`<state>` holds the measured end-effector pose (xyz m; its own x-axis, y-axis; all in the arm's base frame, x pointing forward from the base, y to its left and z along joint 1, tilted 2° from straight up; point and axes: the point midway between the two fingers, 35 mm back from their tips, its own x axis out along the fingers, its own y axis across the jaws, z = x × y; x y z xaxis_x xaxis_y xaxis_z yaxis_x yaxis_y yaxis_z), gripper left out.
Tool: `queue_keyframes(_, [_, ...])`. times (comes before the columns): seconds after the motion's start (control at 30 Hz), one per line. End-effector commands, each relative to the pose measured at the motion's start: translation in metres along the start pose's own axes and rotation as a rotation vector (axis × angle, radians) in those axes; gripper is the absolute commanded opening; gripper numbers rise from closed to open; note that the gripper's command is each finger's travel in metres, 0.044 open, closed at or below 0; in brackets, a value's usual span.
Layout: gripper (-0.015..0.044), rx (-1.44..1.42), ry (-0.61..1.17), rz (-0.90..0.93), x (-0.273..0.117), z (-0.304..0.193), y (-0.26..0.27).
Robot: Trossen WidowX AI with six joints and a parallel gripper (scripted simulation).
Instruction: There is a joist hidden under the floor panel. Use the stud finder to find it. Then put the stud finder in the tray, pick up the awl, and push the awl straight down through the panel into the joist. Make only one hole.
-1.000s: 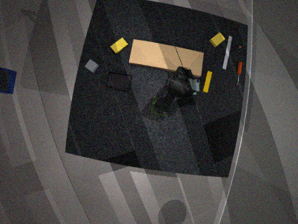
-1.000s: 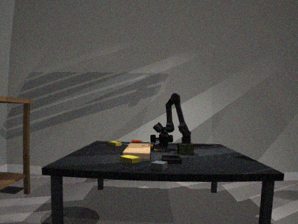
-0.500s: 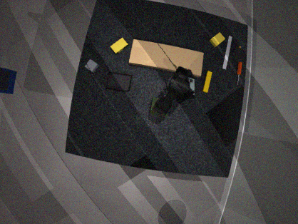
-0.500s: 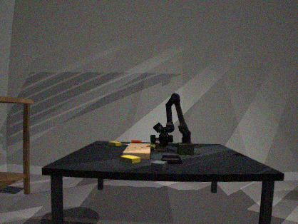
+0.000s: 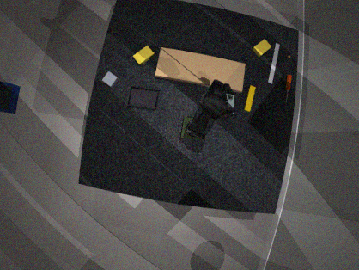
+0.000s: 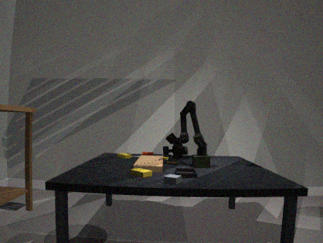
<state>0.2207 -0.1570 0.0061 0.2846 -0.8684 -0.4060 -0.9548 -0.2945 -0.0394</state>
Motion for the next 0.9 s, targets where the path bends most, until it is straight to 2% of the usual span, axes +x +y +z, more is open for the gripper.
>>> queue_keyframes(0.0, [0.0440, 0.005, 0.003, 0.001, -0.004, -0.001, -0.001])
queue_keyframes(0.7, [0.0440, 0.005, 0.004, 0.001, -0.022, -0.001, 0.000])
queue_keyframes(0.87, [0.0440, 0.005, 0.003, 0.000, -0.026, -0.016, -0.004])
